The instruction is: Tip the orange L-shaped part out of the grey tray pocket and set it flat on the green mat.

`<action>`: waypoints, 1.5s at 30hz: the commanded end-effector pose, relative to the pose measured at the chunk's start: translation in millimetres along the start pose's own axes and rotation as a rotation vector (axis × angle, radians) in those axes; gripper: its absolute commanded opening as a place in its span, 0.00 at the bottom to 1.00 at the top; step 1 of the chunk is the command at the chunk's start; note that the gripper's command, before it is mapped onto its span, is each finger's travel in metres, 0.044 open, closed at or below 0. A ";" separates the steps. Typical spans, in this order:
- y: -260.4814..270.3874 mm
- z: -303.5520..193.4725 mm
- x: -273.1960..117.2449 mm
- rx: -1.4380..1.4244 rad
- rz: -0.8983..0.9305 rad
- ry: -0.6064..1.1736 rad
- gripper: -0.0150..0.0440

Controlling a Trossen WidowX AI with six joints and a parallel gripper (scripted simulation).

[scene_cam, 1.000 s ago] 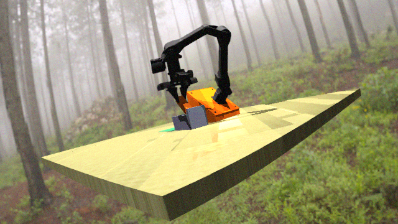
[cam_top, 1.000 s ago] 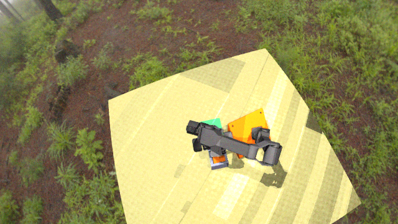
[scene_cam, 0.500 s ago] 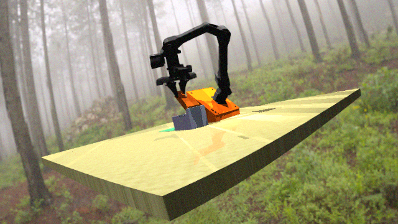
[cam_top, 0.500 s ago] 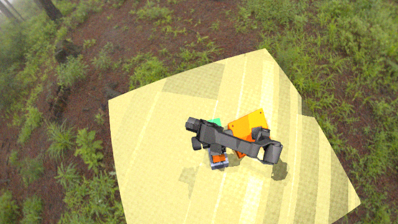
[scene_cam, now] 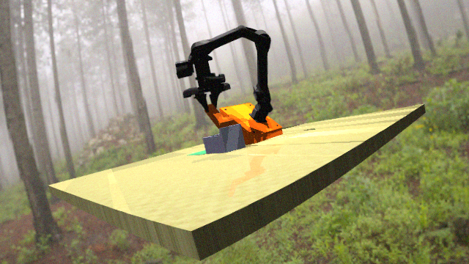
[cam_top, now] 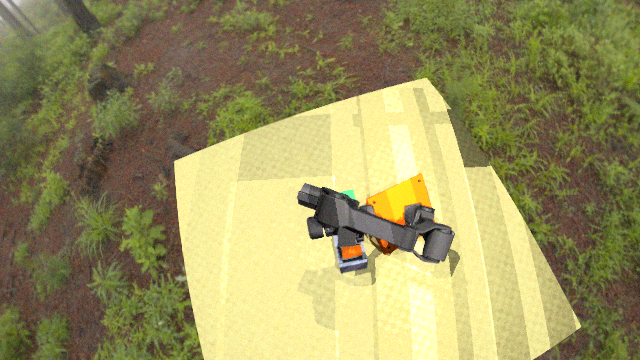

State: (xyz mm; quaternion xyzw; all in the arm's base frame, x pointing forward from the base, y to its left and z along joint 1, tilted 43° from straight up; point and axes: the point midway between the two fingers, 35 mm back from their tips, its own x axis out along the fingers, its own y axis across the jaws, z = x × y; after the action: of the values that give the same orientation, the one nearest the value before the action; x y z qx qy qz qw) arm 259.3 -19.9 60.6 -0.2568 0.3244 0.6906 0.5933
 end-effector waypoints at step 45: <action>14.2 -163.1 14.4 0.002 -0.003 0.014 0.25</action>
State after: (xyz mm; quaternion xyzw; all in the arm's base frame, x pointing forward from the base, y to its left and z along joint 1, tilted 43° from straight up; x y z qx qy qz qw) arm 240.7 -140.1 -50.8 -0.2666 0.3281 0.6852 0.5931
